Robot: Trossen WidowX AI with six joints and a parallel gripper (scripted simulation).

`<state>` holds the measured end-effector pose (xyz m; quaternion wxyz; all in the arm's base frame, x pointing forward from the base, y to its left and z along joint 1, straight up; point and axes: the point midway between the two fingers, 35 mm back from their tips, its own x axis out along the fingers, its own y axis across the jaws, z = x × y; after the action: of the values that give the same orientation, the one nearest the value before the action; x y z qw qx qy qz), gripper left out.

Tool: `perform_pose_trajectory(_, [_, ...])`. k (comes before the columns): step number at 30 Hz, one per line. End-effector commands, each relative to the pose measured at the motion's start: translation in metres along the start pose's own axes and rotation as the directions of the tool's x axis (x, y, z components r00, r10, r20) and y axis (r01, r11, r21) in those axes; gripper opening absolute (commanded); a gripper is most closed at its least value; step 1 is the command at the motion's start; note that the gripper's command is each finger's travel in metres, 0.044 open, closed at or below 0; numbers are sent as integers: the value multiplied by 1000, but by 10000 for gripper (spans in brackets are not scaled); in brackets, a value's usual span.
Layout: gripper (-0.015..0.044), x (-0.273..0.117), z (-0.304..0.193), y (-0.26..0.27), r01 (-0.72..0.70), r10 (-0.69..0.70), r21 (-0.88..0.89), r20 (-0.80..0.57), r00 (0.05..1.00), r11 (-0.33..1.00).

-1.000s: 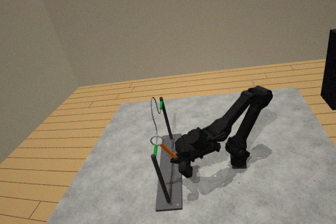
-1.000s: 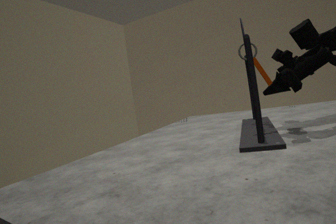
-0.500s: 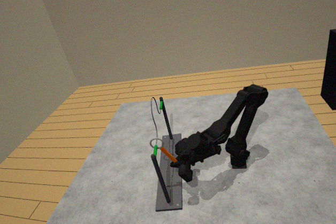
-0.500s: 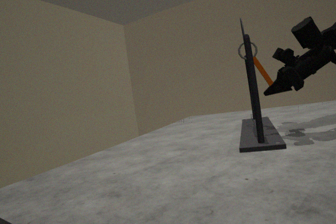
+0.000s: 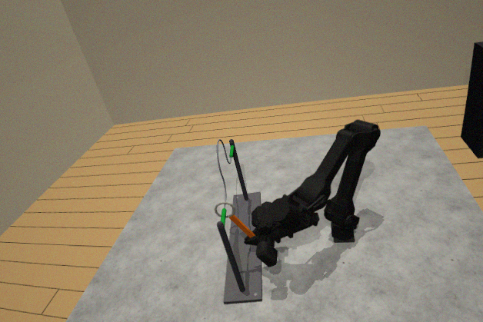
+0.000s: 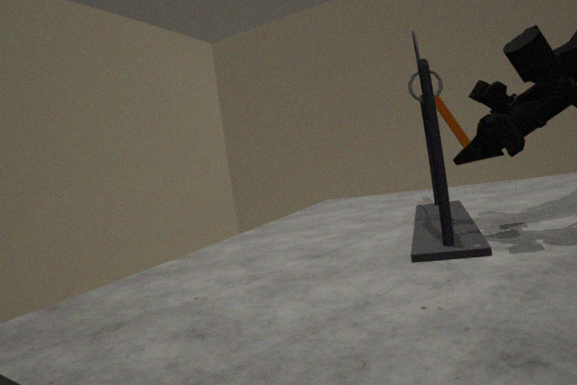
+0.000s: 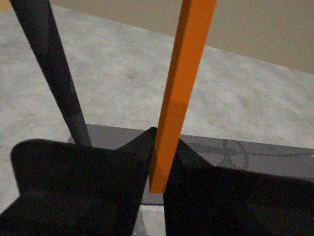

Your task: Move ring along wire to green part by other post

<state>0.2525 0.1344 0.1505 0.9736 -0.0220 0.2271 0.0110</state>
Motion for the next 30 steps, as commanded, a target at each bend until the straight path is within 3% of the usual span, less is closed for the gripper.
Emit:
perform_pose_trajectory(1, [-150, 0, 3, 5, 4, -4, 6, 4, 1000, 1000])
perform_pose_trajectory(30, [-150, 6, -12, 20, 7, -7, 7, 7, 1000, 1000])
